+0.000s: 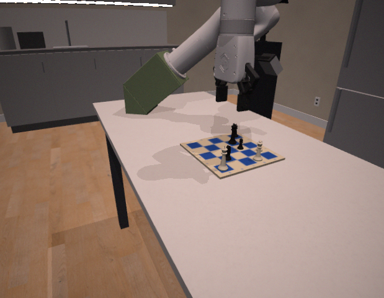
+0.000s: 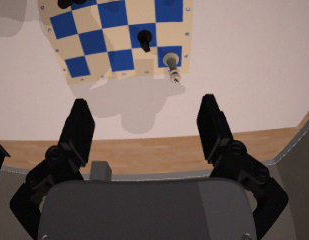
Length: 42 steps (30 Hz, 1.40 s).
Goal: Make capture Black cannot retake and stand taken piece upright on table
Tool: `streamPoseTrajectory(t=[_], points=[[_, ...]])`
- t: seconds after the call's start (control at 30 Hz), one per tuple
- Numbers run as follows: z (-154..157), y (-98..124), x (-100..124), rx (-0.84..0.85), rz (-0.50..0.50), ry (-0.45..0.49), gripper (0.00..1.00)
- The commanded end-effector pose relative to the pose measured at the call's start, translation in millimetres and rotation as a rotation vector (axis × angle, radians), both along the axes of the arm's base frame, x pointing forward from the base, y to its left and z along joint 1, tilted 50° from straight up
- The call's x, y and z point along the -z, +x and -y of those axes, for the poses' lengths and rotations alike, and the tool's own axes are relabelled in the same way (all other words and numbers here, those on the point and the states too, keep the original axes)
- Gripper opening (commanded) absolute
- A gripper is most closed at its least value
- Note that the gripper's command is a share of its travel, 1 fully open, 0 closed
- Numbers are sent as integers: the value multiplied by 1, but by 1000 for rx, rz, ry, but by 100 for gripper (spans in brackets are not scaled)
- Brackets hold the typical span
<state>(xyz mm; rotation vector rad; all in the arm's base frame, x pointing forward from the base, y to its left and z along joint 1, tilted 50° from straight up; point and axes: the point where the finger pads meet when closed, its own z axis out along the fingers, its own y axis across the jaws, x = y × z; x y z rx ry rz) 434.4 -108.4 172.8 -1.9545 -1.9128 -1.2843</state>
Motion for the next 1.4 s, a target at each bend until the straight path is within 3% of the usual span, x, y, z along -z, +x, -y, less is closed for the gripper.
streamPoseTrajectory(t=[0.0,0.13,0.2,0.27,0.7,0.77,0.8,1.27,1.33,1.37], points=[[-1,2,1,159,-158,112,100],[-4,4,4,304,-296,221,100],[-4,4,4,304,-296,221,100],[-5,5,5,432,-421,315,100],[-14,12,15,869,-829,661,100],[-14,12,15,869,-829,661,100],[-15,13,16,970,-927,738,100],[-22,17,23,1427,-1374,1101,100],[-22,17,23,1427,-1374,1101,100],[-23,17,23,1528,-1474,1170,100]])
